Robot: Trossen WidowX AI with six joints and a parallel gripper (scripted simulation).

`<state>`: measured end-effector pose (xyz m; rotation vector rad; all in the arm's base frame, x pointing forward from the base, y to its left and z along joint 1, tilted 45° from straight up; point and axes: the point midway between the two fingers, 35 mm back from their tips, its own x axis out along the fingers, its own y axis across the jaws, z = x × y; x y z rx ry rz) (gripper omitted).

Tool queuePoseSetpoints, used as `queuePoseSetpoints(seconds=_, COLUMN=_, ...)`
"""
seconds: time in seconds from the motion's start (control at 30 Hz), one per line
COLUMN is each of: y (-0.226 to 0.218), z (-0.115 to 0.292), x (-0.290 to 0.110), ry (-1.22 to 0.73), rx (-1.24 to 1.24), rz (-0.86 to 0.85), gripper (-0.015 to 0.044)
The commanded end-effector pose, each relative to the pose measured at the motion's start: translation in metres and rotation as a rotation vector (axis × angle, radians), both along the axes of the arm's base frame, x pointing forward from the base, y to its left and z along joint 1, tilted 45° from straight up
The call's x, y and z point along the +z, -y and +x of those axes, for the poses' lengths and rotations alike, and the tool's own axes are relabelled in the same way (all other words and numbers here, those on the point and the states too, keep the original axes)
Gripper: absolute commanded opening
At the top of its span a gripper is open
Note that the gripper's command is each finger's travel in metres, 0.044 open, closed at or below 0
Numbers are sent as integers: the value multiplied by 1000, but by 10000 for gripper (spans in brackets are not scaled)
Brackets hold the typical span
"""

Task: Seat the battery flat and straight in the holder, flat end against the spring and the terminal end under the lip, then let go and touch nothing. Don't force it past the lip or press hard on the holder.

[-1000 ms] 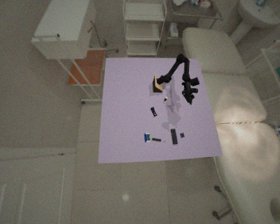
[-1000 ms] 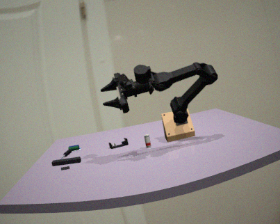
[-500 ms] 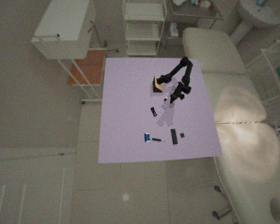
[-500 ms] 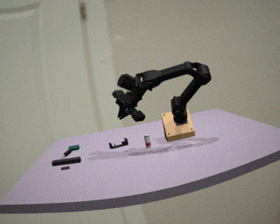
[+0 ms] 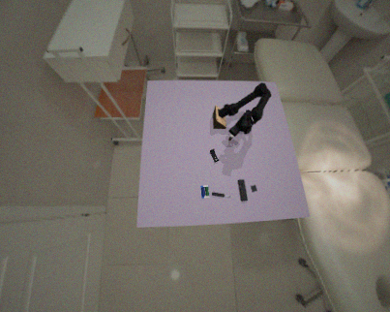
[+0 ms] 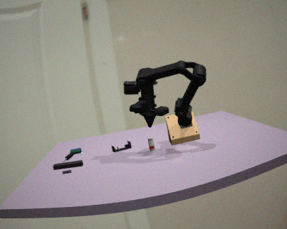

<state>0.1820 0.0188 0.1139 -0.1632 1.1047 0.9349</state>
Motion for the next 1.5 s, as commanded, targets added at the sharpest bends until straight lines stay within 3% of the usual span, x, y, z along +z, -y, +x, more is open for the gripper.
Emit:
queuePoseSetpoints(seconds=0.0, y=-12, z=-19, x=19, ry=-69, rx=59, rz=174, gripper=0)
queuePoseSetpoints(seconds=0.33, y=-14, z=-18, x=16, ry=-69, rx=59, rz=172, gripper=0)
queuePoseSetpoints(seconds=0.8, y=-68, z=-16, x=-37, ry=-67, rx=59, rz=176, gripper=0)
queuePoseSetpoints(seconds=1.47, y=-58, z=2, x=-46, ry=-66, rx=59, rz=174, gripper=0)
